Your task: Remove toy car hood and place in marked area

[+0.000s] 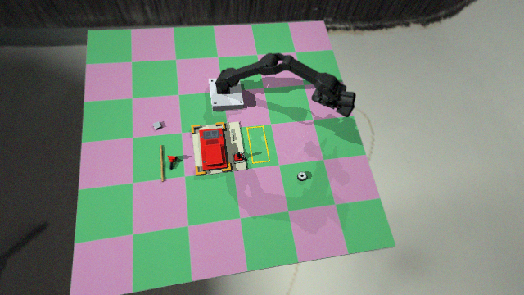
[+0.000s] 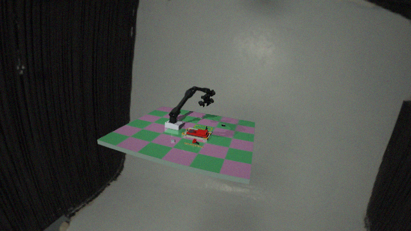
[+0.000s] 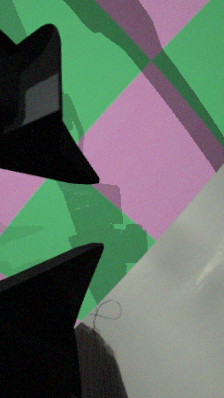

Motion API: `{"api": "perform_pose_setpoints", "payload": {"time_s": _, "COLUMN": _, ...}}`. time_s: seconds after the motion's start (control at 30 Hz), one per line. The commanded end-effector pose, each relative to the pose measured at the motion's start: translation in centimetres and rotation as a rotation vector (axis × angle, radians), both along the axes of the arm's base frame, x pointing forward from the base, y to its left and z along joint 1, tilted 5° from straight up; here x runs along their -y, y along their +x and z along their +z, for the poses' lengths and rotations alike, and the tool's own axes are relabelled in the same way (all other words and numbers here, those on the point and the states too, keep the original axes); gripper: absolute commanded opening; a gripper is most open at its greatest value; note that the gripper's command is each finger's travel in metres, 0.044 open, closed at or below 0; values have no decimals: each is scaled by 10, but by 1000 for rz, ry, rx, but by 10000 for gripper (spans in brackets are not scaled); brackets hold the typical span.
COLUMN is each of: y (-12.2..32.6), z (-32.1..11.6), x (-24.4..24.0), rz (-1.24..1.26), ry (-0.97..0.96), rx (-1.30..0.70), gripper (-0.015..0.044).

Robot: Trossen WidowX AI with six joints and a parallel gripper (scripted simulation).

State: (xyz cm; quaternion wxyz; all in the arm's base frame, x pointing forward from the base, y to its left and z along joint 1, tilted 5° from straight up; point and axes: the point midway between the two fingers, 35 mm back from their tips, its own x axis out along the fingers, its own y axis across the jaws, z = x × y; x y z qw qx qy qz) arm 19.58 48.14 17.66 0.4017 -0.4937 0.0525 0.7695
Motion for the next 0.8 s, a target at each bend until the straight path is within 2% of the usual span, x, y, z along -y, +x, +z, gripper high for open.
{"api": "perform_pose_setpoints", "payload": {"time_s": 0.0, "y": 2, "z": 0, "x": 2, "rz": -9, "ry": -3, "rx": -2, "gripper": 246}}
{"api": "perform_pose_setpoints", "payload": {"time_s": 0.23, "y": 83, "z": -11, "x": 68, "rz": -345, "ry": -99, "rx": -76, "gripper": 430}}
{"api": "perform_pose_setpoints", "payload": {"time_s": 0.27, "y": 93, "z": -13, "x": 79, "rz": -394, "ry": -112, "rx": -88, "gripper": 440}}
{"api": "perform_pose_setpoints", "payload": {"time_s": 0.53, "y": 167, "z": -27, "x": 190, "rz": -837, "ry": -214, "rx": -198, "gripper": 440}}
{"api": "perform_pose_setpoints", "payload": {"time_s": 0.77, "y": 201, "z": -40, "x": 300, "rz": -1246, "ry": -289, "rx": -316, "gripper": 440}}
